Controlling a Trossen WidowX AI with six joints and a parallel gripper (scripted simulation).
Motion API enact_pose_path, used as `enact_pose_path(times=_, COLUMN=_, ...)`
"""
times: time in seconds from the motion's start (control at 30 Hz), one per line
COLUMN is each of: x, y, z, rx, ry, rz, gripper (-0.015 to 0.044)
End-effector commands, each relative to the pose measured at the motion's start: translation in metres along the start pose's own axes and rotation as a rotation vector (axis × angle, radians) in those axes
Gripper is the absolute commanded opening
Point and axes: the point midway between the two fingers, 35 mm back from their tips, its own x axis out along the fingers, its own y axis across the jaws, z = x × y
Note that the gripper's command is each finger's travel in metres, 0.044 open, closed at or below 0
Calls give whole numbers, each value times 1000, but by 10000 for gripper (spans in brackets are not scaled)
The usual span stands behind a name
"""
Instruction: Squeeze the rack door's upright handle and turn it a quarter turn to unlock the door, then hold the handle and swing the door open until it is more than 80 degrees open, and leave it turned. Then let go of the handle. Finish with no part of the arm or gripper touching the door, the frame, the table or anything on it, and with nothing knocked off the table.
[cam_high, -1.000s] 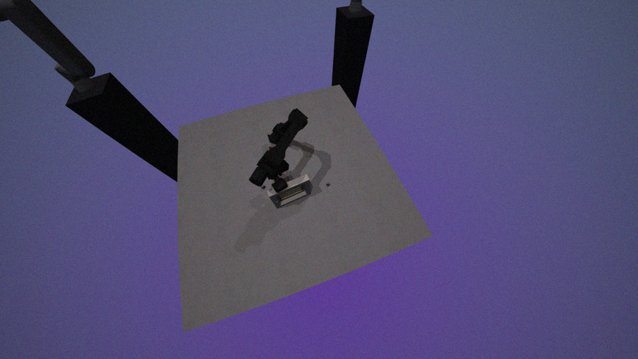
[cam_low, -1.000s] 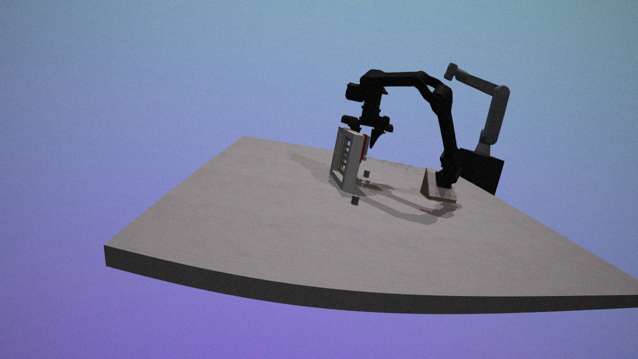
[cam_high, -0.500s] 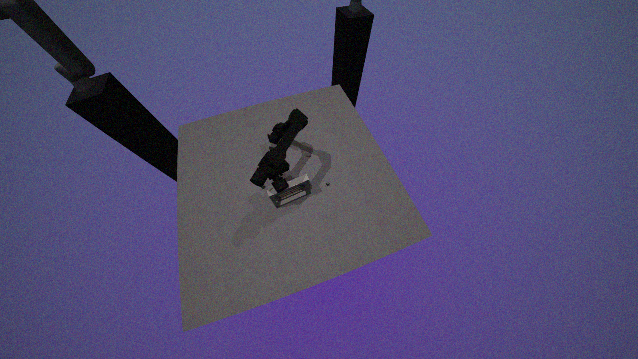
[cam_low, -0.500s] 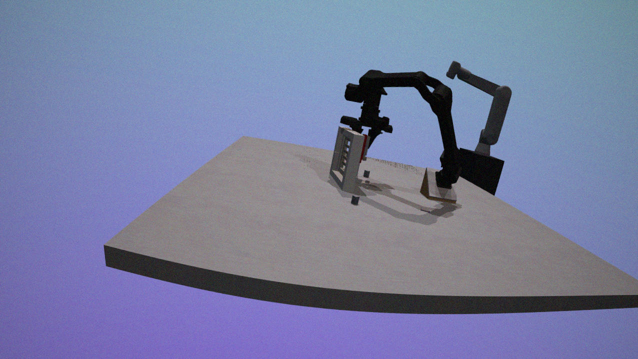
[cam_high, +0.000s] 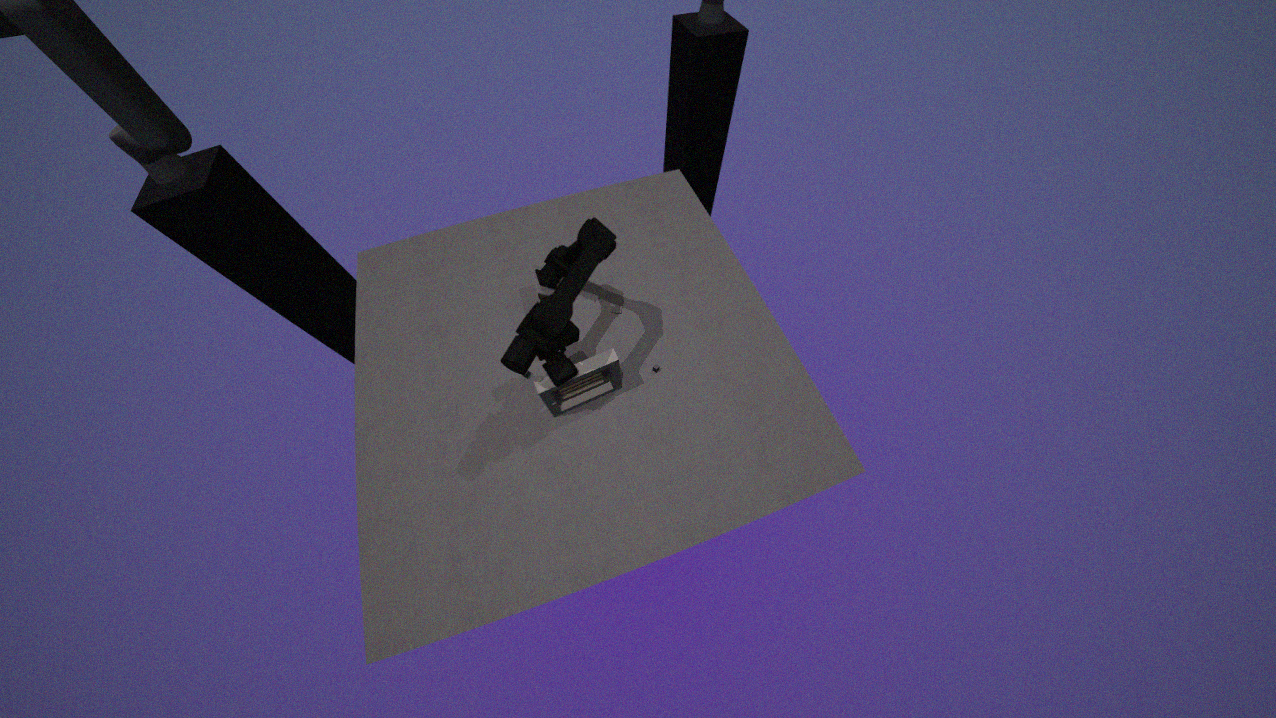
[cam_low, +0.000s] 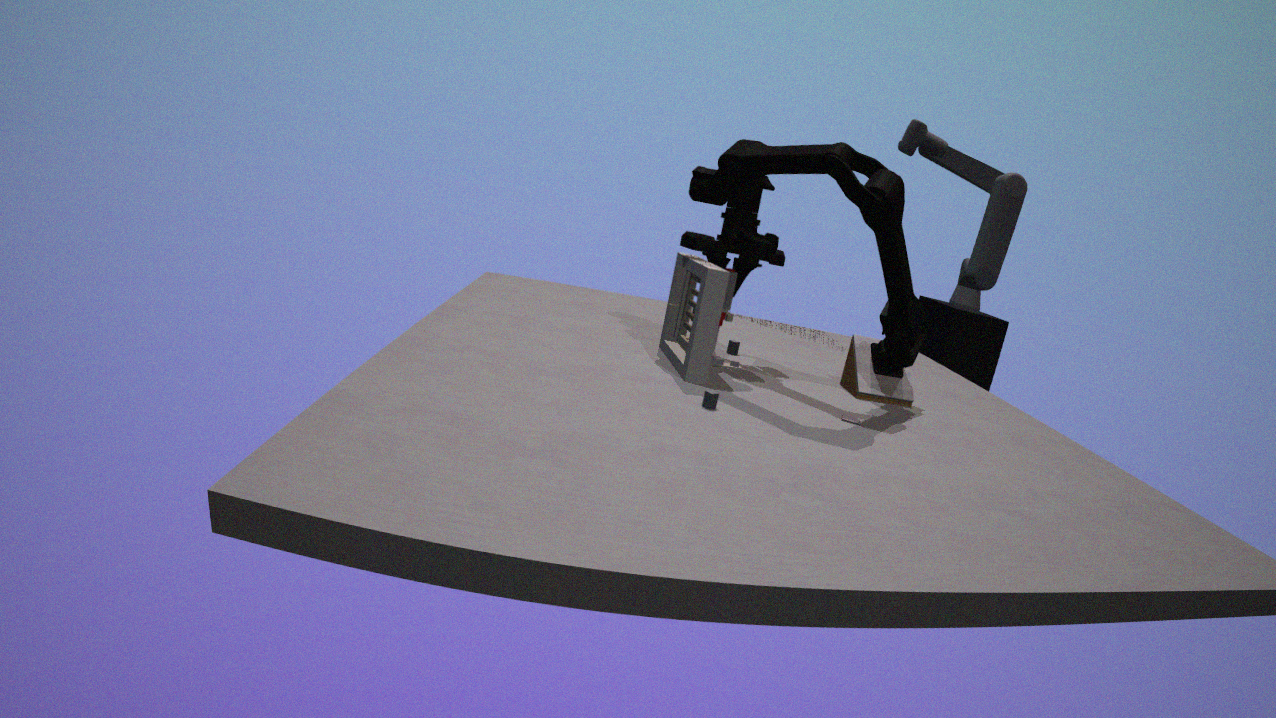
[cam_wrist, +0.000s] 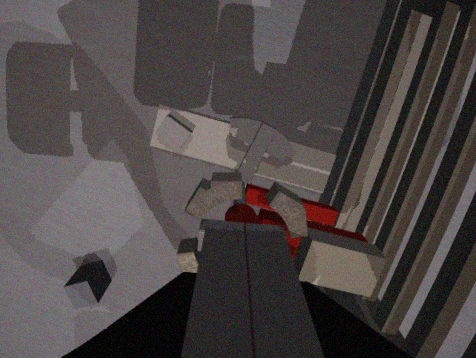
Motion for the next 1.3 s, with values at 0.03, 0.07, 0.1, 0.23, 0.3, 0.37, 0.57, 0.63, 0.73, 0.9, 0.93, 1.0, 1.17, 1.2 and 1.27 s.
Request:
enact_pose_path(times=0.03, x=0, y=0, z=0, rx=-1, ry=0, rz=0, gripper=61)
enact_pose_path(times=0.07, x=0, y=0, z=0, rx=-1, ry=0, rz=0, gripper=54)
enact_pose_path(times=0.1, x=0, y=0, z=0, rx=-1, ry=0, rz=0, gripper=47)
enact_pose_path(times=0.23, x=0, y=0, z=0, rx=-1, ry=0, rz=0, gripper=22)
enact_pose_path(times=0.3, x=0, y=0, z=0, rx=-1, ry=0, rz=0, gripper=22)
enact_pose_path(times=0.37, x=0, y=0, z=0, rx=14, ry=0, rz=0, gripper=22)
enact_pose_path(times=0.57, x=0, y=4, z=3, rx=143, ry=0, rz=0, gripper=22)
enact_pose_path(times=0.63, x=0, y=6, z=4, rx=188, ry=0, rz=0, gripper=22)
enact_pose_path(times=0.73, x=0, y=8, z=5, rx=256, ry=0, rz=0, gripper=22)
enact_pose_path(times=0.9, x=0, y=13, z=9, rx=365, ry=0, rz=0, gripper=22)
enact_pose_path(times=0.93, x=0, y=14, z=10, rx=386, ry=0, rz=0, gripper=22)
enact_pose_path(times=1.0, x=0, y=16, z=11, rx=429, ry=-1, rz=0, gripper=22)
enact_pose_path(times=1.17, x=0, y=23, z=17, rx=540, ry=-1, rz=1, gripper=22)
enact_pose_path(times=1.2, x=0, y=24, z=18, rx=562, ry=-1, rz=1, gripper=22)
enact_pose_path(times=1.27, x=0, y=28, z=21, rx=604, ry=-1, rz=1, gripper=22)
